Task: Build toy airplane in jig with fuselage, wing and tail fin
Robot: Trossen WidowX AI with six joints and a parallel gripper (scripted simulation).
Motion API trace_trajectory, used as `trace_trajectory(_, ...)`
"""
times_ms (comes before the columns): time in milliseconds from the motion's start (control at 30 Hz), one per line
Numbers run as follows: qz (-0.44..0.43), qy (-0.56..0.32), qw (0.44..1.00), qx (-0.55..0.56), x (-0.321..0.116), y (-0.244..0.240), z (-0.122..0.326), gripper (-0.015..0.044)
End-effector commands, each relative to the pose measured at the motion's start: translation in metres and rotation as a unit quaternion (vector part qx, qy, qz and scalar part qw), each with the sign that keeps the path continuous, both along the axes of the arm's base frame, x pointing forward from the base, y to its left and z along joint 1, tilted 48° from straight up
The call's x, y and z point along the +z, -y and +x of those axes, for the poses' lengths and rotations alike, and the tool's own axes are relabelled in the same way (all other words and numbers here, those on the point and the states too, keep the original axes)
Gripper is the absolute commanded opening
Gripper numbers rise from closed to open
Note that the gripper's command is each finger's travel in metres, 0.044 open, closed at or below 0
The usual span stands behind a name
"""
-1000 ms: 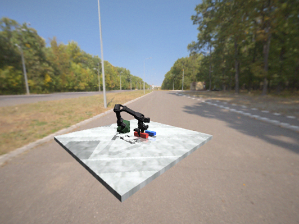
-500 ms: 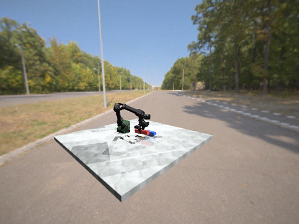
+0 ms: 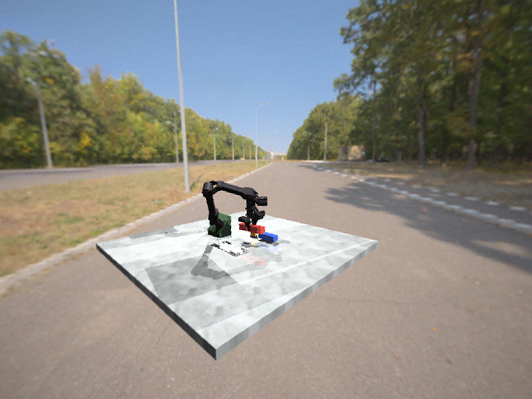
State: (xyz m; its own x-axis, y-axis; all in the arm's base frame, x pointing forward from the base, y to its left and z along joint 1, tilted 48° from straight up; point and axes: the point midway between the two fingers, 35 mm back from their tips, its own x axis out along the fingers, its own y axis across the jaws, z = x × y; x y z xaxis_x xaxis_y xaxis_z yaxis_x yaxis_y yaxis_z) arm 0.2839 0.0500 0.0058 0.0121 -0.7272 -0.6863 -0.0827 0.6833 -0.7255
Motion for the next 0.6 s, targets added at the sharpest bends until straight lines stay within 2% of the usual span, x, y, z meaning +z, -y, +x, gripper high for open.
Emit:
trace_trajectory(0, 0.003, 0.002, 1.0, -0.007, 0.012, -0.012, -0.001, 0.0)
trace_trajectory(333, -0.003, -0.001, 1.0, -0.016, 0.035, -0.029, -0.007, 0.0)
trace_trajectory(567, -0.002, 0.001, 1.0, -0.018, 0.039, -0.022, -0.007, 0.0)
